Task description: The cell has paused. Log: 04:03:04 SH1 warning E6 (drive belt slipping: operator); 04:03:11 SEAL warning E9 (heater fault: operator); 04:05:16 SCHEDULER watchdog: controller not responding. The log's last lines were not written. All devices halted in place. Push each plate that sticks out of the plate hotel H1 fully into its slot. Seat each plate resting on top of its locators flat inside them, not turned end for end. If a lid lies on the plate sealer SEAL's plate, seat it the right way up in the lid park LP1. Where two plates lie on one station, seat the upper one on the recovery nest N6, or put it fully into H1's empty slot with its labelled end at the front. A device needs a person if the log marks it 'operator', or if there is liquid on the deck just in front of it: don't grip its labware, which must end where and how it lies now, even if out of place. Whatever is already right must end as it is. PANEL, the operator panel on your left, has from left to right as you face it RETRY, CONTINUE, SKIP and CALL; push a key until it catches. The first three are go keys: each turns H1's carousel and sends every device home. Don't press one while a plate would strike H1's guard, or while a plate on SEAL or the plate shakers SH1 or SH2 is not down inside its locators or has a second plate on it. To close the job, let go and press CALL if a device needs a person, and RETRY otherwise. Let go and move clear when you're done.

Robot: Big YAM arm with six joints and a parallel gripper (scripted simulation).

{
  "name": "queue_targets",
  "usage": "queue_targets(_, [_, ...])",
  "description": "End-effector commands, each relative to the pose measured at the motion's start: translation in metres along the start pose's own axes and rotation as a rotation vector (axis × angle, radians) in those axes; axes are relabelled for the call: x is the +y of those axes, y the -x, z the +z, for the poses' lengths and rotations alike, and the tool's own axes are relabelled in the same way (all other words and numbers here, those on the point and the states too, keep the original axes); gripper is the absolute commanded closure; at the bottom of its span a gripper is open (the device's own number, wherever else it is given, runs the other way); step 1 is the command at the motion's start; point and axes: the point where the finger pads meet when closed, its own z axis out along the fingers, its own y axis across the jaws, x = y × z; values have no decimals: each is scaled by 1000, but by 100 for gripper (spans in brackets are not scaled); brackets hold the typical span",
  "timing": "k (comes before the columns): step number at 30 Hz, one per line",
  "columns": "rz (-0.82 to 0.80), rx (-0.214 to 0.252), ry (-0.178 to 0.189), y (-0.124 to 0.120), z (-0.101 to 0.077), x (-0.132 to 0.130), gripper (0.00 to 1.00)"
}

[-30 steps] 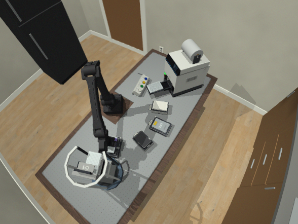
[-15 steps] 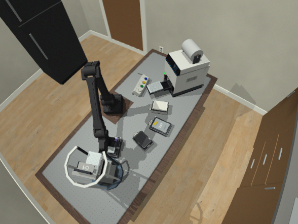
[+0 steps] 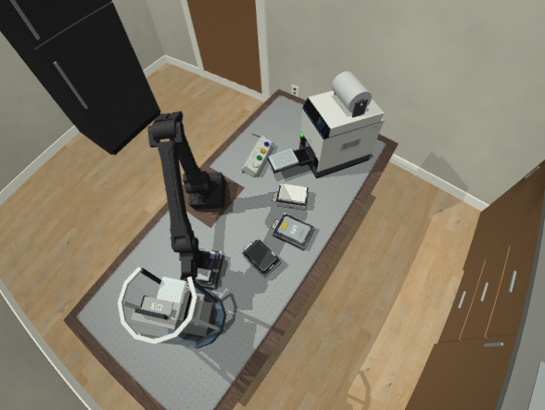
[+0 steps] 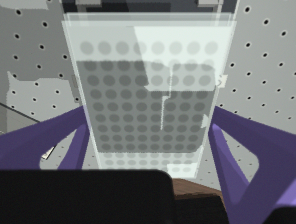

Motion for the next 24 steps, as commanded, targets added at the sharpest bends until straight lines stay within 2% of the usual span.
queue_targets(1, [-3,-6,2,2,4,-3,16])
queue_targets(3, [-3,-17,4,9,1,-1,16])
queue_targets(14, [-3,-14,4,4,7,-2,16])
queue_targets(15, [-3,-39,9,19,0,1,16])
queue_targets(21, [-3,-25,6,9,7,-1,16])
queue_targets(24, [-3,1,0,1,16,-3,16])
